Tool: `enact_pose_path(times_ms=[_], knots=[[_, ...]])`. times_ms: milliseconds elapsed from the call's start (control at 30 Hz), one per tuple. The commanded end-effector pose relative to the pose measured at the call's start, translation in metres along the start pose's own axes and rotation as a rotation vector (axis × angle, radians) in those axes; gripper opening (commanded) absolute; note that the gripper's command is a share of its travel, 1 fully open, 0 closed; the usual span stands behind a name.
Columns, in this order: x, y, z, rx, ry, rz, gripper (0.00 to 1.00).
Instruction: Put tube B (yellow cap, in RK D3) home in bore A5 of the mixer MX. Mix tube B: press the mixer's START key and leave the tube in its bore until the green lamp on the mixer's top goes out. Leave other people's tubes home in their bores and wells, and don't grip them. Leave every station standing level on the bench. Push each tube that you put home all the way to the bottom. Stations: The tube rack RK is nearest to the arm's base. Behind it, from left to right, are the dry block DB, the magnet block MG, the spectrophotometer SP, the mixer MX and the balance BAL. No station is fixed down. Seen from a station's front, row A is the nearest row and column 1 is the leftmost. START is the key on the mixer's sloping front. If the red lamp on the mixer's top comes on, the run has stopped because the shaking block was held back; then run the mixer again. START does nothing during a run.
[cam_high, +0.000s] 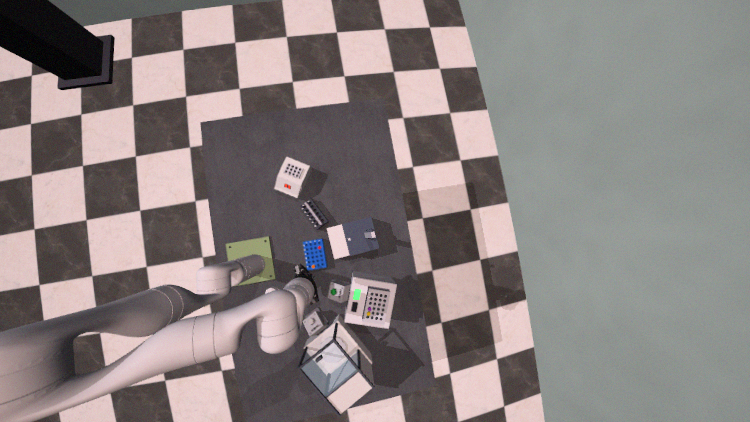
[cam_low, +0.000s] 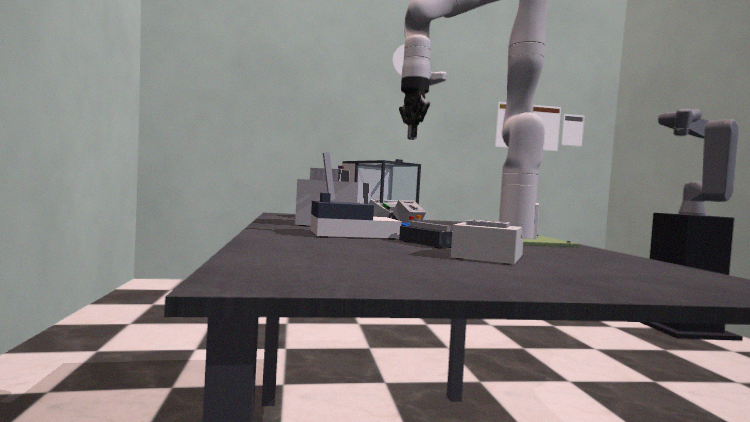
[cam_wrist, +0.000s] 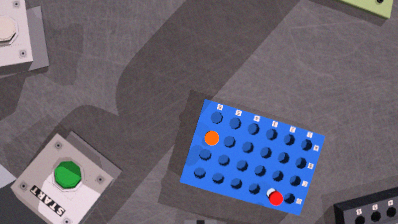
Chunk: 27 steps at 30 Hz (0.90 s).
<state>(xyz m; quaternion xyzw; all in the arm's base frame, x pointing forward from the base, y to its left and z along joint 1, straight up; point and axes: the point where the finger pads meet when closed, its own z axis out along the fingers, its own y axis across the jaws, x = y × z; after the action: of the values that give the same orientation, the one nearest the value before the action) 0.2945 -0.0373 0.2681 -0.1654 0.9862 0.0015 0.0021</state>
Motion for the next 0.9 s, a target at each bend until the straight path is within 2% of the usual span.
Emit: enact_pose_path(times_ms=[0, 367, 667, 867], knots=[[0.0, 0.008, -0.007, 0.003, 0.0, 0.06, 0.1], [0.0, 0.036, -0.029, 0.003, 0.0, 0.28, 0.1], [0.001, 0.054, -0.043, 0.003, 0.0, 0.283, 0.1], [0.001, 0.054, -0.043, 0.003, 0.0, 0.283, 0.1]])
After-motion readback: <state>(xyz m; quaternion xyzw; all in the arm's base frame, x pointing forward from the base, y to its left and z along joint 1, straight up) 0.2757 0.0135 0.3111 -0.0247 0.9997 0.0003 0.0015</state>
